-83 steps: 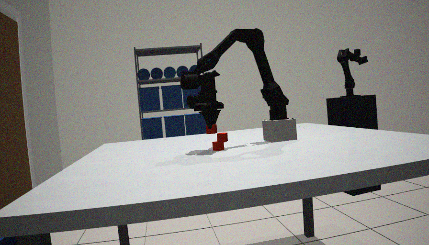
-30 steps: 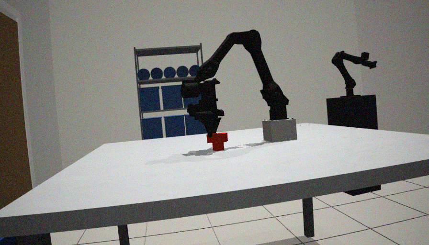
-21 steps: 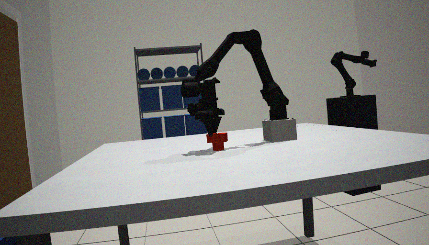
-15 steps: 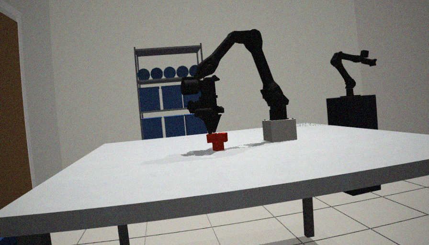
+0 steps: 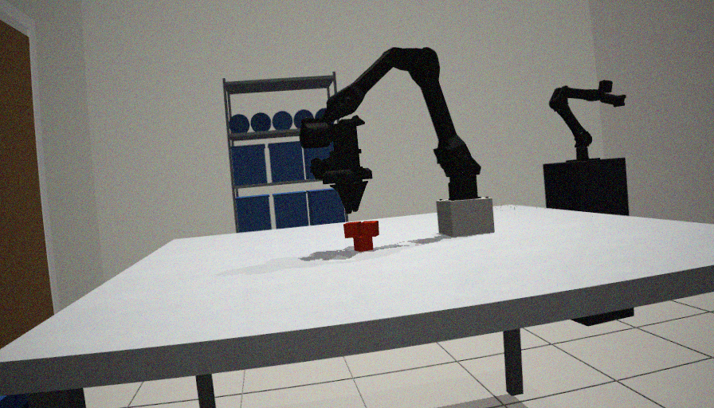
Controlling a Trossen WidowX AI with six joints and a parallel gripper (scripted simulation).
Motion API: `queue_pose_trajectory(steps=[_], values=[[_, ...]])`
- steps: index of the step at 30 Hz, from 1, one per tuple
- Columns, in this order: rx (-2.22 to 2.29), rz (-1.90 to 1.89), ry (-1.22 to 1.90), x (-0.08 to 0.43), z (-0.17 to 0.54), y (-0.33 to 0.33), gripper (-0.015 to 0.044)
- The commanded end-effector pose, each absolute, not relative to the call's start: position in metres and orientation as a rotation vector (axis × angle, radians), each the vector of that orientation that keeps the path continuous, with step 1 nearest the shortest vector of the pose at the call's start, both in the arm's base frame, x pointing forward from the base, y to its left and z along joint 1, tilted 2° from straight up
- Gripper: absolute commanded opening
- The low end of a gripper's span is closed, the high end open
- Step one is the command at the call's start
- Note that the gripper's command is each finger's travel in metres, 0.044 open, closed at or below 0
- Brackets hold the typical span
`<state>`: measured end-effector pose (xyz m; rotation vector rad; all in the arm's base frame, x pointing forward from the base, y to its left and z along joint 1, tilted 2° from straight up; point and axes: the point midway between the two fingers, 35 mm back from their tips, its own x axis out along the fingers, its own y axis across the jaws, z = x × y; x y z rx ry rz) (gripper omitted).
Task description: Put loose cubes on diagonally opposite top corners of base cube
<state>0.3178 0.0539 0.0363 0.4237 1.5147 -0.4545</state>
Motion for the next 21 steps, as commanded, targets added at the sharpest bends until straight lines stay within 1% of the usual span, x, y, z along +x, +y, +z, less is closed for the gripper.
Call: queue_pose_trajectory(steps=[1,19,21], values=[[0.428,-0.452,1.506,0.319,0.044,0.054,0.0205],[0.428,-0.452,1.506,0.319,0.065,0.055,0.0205],[0.426,-0.452,1.508,0.319,0.067,0.055,0.0258]])
